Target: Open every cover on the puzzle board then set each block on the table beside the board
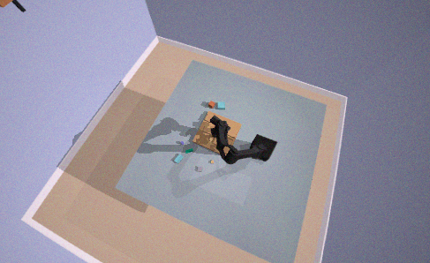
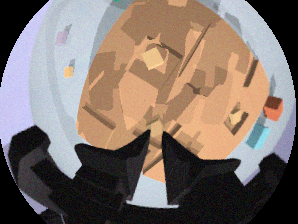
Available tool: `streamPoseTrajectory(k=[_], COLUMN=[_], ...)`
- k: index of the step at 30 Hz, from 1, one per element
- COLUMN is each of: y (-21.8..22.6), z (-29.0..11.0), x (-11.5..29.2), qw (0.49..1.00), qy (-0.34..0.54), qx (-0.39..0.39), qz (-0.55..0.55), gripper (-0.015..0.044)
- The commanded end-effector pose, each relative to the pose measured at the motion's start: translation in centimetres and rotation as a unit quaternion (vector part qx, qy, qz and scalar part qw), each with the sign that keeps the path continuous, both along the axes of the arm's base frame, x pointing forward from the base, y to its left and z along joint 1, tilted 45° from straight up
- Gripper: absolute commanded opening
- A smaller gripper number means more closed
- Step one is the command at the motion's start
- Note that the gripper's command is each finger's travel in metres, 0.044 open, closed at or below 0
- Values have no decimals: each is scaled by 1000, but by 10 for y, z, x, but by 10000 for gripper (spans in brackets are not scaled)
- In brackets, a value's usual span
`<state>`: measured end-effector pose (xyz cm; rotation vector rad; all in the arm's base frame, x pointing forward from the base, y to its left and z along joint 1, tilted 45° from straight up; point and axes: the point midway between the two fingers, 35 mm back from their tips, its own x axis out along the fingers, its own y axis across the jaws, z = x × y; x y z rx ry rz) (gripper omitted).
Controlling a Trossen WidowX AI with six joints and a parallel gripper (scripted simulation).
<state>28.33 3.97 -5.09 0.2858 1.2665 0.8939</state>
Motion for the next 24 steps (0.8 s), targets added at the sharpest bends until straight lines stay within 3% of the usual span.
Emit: streamPoseTrajectory(k=[1, 24], y=[-5, -37], z=[5, 39], x=[2, 0], qw=[999, 956], qy=[-24, -210], qx=[-3, -13], qz=[22, 207], gripper=[144, 144])
